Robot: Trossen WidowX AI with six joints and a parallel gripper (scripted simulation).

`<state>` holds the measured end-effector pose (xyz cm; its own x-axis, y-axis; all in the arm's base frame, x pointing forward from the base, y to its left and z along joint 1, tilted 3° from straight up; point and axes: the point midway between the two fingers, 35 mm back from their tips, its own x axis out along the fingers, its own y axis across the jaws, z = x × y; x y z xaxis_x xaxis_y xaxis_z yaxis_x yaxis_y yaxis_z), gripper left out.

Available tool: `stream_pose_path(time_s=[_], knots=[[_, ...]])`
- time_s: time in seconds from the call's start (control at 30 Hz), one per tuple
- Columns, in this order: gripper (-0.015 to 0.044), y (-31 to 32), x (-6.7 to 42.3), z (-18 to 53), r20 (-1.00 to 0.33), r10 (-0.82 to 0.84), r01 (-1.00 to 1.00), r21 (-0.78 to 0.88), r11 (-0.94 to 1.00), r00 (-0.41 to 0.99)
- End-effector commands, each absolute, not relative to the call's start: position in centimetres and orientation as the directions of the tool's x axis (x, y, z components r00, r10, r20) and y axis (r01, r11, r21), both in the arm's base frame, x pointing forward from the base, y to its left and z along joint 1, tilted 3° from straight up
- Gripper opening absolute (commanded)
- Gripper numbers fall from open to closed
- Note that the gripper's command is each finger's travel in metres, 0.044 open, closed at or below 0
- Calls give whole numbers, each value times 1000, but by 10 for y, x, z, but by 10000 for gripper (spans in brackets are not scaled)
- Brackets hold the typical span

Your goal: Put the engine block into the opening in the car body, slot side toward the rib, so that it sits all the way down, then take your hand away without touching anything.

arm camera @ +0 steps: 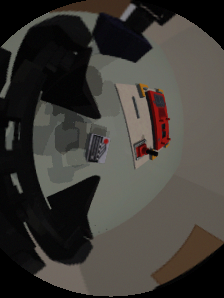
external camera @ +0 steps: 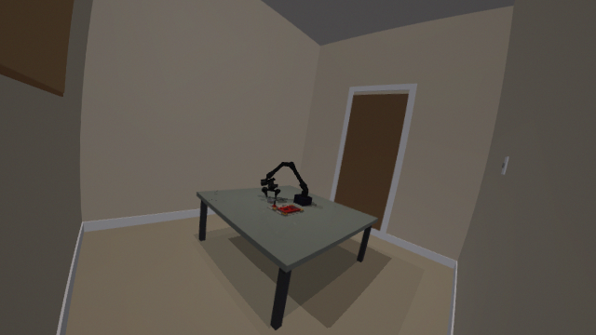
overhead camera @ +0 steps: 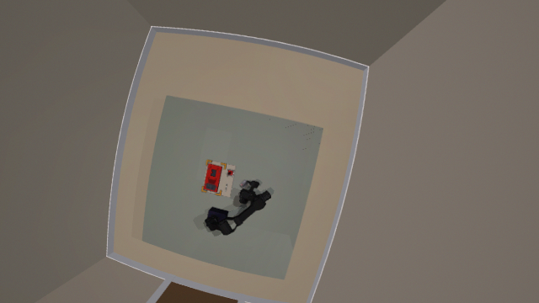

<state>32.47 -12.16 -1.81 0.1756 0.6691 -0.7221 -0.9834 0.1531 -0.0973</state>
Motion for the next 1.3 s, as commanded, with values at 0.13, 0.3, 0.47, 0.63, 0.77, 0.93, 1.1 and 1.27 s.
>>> stream_pose_path(time_s=[0.13, 0.3, 0.47, 0.63, 0.77, 0.93, 1.1, 1.27], knots=[[440, -114, 323, -19, -809, 581, -979, -180, -92, 94], [440, -110, 323, -18, -854, 517, -946, -210, -245, 56], [440, -108, 324, -16, -895, 446, -892, -222, -394, 25], [440, -106, 325, -13, -929, 370, -817, -215, -535, 3], [440, -105, 326, -11, -952, 307, -744, -198, -638, -10], [440, -104, 328, -7, -974, 224, -640, -161, -752, -19], [440, -103, 331, -1, -990, 140, -523, -109, -845, -20], [440, -102, 334, 5, -998, 55, -398, -45, -916, -14]])
